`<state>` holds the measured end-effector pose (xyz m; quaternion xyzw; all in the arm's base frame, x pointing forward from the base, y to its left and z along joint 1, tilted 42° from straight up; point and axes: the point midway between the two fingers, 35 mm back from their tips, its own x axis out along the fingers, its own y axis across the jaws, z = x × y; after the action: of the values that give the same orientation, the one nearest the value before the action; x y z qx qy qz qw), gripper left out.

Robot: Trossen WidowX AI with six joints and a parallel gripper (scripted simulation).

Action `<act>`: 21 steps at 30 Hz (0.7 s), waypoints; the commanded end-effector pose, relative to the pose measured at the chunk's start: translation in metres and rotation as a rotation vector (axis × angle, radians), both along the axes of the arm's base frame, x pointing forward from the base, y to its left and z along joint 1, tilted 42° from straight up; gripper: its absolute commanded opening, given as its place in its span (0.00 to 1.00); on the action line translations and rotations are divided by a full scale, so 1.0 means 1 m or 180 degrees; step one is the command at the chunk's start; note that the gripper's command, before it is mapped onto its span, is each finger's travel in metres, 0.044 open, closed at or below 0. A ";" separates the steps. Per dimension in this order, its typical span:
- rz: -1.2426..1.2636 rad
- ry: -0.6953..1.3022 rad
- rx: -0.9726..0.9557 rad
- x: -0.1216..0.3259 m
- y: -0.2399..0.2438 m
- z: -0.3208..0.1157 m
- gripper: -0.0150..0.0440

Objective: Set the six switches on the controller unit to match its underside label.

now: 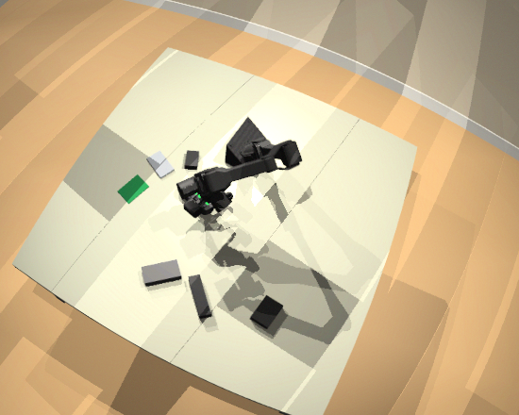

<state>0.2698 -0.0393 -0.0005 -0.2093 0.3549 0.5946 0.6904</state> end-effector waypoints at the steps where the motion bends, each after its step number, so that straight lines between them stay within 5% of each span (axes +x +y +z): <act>1: 0.0004 -0.0036 -0.0030 0.005 -0.006 -0.004 0.25; 21: 0.0004 -0.0039 -0.0033 0.017 -0.019 -0.013 0.25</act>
<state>0.2830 -0.0522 -0.0109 -0.2110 0.3542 0.5948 0.6900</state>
